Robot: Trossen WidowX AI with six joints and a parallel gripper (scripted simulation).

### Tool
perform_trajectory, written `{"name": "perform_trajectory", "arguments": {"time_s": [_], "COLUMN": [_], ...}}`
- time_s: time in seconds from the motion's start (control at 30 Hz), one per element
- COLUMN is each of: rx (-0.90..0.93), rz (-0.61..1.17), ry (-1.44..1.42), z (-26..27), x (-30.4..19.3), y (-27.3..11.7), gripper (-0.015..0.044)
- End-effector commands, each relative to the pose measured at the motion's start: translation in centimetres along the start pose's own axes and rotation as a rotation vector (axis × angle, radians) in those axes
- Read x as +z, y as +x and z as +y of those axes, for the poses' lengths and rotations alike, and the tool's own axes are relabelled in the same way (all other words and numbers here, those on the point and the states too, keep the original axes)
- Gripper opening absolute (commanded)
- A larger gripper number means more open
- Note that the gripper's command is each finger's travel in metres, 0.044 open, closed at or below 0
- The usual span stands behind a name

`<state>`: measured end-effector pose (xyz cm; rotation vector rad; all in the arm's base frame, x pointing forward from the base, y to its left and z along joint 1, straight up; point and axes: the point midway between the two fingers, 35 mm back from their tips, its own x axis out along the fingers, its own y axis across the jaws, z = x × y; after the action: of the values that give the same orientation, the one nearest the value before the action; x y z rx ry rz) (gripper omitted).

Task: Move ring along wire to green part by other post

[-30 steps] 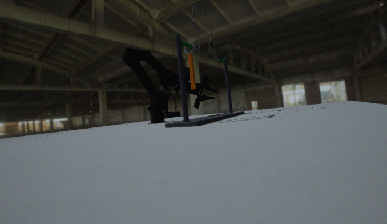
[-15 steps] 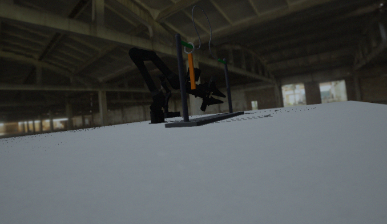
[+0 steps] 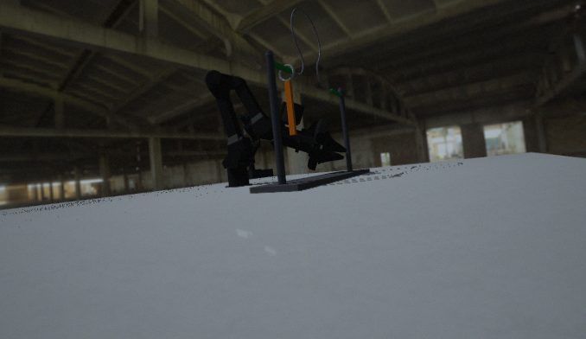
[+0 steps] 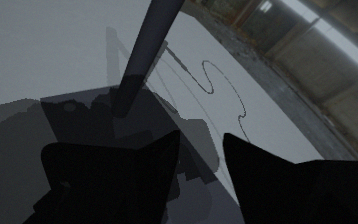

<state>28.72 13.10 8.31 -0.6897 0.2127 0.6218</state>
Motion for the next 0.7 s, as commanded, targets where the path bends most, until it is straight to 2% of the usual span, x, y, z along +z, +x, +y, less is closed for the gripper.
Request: {"name": "perform_trajectory", "arguments": {"time_s": [0.0,0.67], "rx": [-0.026,-0.218], "rz": [-0.003,-0.061], "ry": [0.077,0.386], "z": [-1.6,-9.0], "x": [-1.7,-9.7], "y": [-0.3,-5.5], "gripper": [0.0160,0.0160]}}
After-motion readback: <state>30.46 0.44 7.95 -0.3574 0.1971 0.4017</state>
